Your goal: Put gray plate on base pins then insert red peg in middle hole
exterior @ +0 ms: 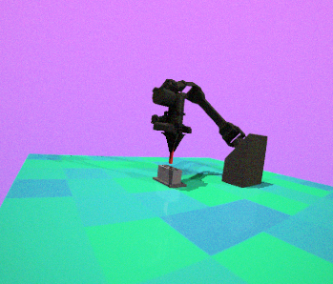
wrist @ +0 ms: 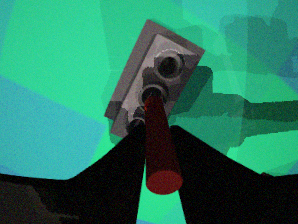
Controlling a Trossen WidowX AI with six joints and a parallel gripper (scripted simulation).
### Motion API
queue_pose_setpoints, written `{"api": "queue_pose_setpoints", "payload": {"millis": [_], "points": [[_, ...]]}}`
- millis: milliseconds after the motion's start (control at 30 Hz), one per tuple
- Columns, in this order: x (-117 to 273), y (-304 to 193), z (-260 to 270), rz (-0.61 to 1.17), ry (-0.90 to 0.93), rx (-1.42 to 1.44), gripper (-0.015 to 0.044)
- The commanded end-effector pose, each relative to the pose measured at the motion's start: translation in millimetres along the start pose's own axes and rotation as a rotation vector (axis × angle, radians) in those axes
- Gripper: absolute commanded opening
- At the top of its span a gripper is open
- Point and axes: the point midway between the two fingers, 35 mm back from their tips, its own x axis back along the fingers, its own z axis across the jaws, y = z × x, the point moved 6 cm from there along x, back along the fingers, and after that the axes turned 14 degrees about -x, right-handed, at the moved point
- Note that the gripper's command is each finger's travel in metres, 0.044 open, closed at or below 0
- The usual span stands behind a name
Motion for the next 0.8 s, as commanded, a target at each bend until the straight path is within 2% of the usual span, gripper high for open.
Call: {"api": "queue_pose_setpoints", "payload": {"millis": [0,433,767], "points": [[0,0,0,0.0,0.0,0.0,0.0],[-17,1,1,-0.005,0.001,0.003,0.0],[-14,2,3,0.0,0.005,-0.005,0.0]]}}
